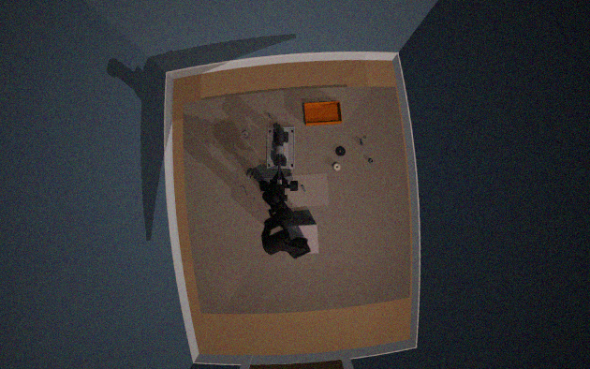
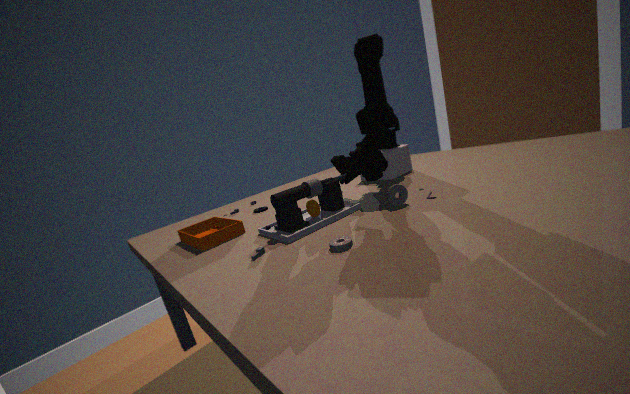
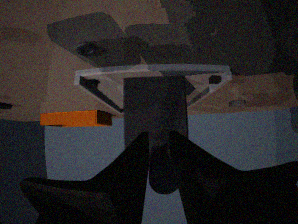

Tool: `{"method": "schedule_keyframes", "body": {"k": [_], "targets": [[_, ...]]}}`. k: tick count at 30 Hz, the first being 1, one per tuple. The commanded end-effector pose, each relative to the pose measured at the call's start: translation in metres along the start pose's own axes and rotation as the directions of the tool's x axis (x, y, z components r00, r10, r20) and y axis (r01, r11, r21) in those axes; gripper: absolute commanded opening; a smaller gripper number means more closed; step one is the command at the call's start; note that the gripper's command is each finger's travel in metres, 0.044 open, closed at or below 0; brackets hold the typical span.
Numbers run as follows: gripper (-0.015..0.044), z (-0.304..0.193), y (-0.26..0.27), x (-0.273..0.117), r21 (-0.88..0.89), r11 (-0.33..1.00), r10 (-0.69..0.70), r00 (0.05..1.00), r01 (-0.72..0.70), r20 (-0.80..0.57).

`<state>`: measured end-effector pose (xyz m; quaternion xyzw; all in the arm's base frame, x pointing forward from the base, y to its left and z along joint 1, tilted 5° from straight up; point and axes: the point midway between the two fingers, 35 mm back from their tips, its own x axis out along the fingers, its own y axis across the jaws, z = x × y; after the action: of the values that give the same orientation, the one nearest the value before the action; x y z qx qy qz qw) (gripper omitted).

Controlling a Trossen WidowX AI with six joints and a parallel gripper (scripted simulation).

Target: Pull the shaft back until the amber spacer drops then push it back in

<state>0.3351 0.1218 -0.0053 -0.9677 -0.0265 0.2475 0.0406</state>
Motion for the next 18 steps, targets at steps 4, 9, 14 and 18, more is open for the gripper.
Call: {"method": "schedule_keyframes", "body": {"k": [4, 9, 14, 18], "targets": [[0.0, -0.0018, 0.0003, 0.0018, 0.0, 1.0, 0.002, 1.0, -0.002, -0.003], [0.0, -0.0022, 0.0003, 0.0023, 0.0, 1.0, 0.002, 1.0, -0.002, -0.003], [0.0, -0.0025, 0.0003, 0.0029, 0.0, 1.0, 0.002, 1.0, -0.002, -0.003], [0.0, -0.0028, 0.0003, 0.0033, 0.0, 1.0, 0.002, 1.0, -0.002, -0.003]]}}
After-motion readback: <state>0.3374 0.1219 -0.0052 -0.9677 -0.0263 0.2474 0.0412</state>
